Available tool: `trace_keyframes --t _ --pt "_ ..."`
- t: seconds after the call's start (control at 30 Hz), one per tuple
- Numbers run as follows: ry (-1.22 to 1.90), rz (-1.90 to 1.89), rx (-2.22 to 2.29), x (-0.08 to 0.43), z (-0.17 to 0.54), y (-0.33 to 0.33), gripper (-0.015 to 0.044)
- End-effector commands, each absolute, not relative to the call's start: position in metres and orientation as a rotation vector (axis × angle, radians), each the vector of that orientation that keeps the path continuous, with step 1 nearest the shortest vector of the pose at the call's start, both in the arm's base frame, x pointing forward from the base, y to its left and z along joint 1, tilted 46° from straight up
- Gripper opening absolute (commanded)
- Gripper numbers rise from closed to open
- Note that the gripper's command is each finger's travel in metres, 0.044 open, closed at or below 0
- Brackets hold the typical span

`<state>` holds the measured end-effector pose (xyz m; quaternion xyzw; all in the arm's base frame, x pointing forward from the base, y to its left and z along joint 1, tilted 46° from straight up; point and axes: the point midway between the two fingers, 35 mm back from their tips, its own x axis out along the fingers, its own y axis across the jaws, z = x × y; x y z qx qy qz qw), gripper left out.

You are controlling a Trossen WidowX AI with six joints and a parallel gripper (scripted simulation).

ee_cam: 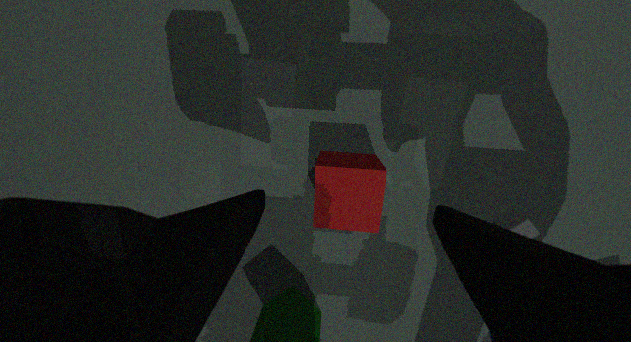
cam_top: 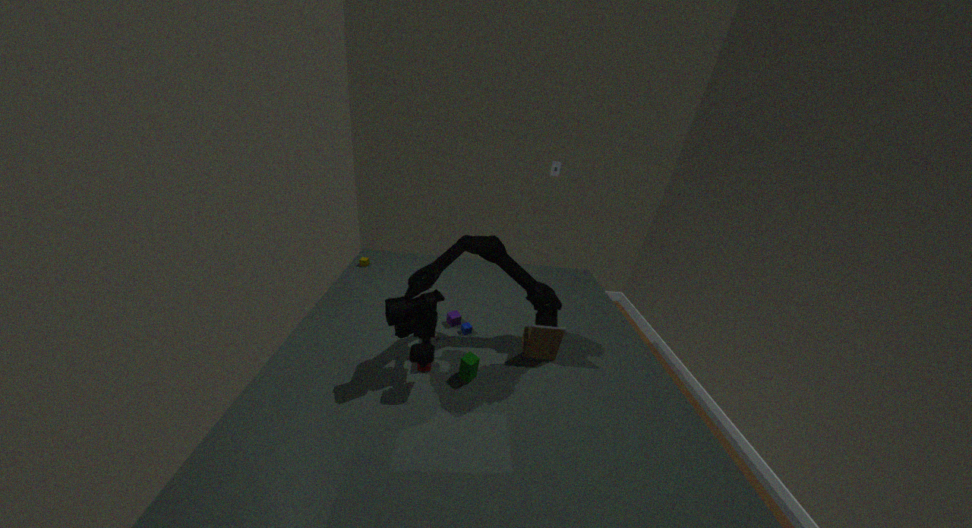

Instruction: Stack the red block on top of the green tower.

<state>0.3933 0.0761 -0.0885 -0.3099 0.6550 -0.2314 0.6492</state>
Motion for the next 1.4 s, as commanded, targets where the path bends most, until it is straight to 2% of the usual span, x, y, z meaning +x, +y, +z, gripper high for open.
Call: trace_keyframes --t 0.0,1.13,1.37 --pt "1.494 -0.527 -0.712 0.393 -0.094 0.070 0.0440" --pt "1.494 -0.529 -0.713 0.393 -0.116 0.046 0.0440" --pt "1.494 -0.529 -0.713 0.393 -0.116 0.046 0.0256"
